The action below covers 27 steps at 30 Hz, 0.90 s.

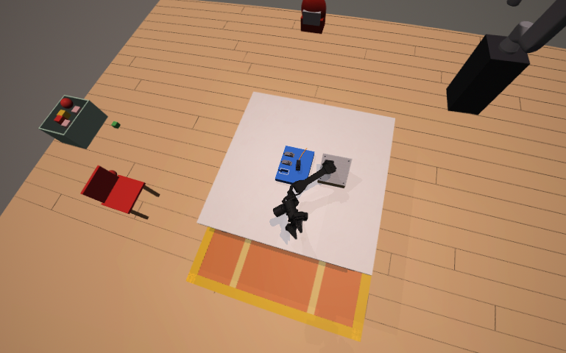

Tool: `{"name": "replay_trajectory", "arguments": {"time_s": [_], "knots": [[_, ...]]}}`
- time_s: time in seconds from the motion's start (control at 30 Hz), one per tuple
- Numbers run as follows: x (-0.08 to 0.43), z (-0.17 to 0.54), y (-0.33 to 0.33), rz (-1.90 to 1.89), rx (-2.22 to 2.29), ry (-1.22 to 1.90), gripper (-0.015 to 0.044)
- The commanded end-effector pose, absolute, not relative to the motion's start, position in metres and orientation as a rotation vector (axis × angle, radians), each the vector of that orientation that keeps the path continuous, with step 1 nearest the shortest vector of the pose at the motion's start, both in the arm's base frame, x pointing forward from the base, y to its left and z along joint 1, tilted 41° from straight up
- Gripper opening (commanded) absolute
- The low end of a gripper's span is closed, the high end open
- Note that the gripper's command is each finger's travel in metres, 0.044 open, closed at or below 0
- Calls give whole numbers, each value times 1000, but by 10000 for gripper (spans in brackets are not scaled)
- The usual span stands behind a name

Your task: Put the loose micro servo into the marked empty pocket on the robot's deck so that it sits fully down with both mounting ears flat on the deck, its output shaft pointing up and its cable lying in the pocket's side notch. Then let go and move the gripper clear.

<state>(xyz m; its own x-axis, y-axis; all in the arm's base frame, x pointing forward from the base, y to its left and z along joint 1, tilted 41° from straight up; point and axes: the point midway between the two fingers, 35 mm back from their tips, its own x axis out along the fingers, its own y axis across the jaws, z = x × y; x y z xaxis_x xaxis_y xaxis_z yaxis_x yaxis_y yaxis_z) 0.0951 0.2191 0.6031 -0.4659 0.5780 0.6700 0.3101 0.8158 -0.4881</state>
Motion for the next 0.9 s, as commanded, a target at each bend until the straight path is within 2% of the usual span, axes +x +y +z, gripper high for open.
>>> {"name": "replay_trajectory", "arguments": {"time_s": [0.0,0.47,0.87], "knots": [[59,617,194,240,-579,-2165,440],[-11,634,131,-19,-330,-2272,440],[-63,634,49,-323,-49,-2294,440]]}}
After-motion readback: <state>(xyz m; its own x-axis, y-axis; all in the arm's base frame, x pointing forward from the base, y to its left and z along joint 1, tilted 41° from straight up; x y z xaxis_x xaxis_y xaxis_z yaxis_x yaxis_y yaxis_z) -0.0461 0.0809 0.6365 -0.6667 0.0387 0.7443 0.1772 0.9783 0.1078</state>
